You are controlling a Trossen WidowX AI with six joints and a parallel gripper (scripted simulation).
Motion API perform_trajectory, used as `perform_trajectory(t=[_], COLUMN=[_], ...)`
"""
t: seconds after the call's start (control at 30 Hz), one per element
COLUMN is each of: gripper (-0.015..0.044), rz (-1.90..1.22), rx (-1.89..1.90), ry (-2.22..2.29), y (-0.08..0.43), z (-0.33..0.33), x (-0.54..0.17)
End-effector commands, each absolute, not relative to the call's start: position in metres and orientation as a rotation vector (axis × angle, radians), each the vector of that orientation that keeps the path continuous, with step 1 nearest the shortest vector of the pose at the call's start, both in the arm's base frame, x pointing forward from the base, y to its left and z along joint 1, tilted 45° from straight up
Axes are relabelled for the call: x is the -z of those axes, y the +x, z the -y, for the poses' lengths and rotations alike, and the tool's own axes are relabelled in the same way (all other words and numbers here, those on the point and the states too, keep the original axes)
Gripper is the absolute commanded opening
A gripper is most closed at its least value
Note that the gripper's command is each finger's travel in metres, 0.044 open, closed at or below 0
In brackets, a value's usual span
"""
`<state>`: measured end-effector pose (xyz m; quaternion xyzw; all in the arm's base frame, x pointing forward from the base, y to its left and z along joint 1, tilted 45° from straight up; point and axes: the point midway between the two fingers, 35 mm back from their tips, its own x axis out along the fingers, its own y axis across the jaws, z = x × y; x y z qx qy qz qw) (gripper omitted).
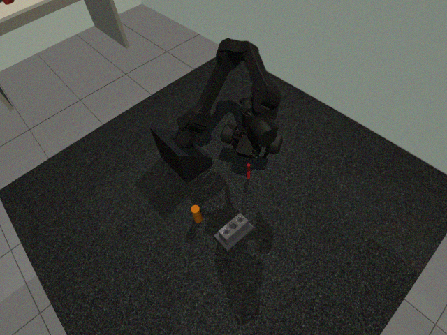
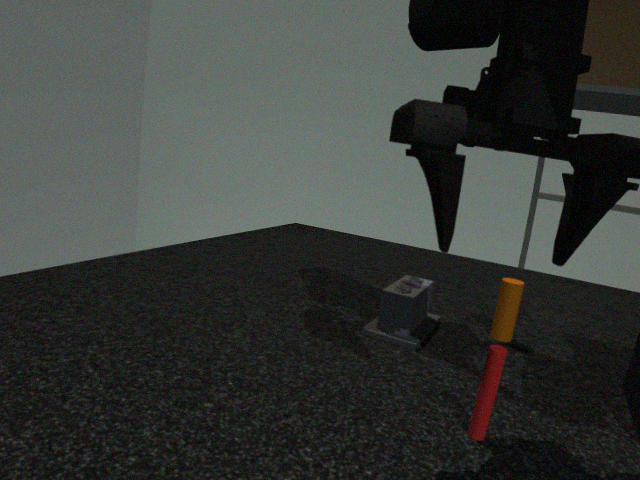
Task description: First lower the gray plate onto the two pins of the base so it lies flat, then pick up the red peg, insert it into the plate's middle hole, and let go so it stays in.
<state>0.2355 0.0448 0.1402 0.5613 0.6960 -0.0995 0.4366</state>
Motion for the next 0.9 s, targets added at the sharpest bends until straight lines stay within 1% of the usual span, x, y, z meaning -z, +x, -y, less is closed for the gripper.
perform_trajectory(t=[0.0,0.17,0.87], gripper=[0.044,0.044,0.044], rz=[-1.742,-1.741,-1.741], rx=[0.232,0.231,0.231], ry=[1.389,1.39,1.389], y=[0.227,0.227,0.225], z=[-0.048,-0.071,-0.093], x=[-0.138,-0.115,-0.091])
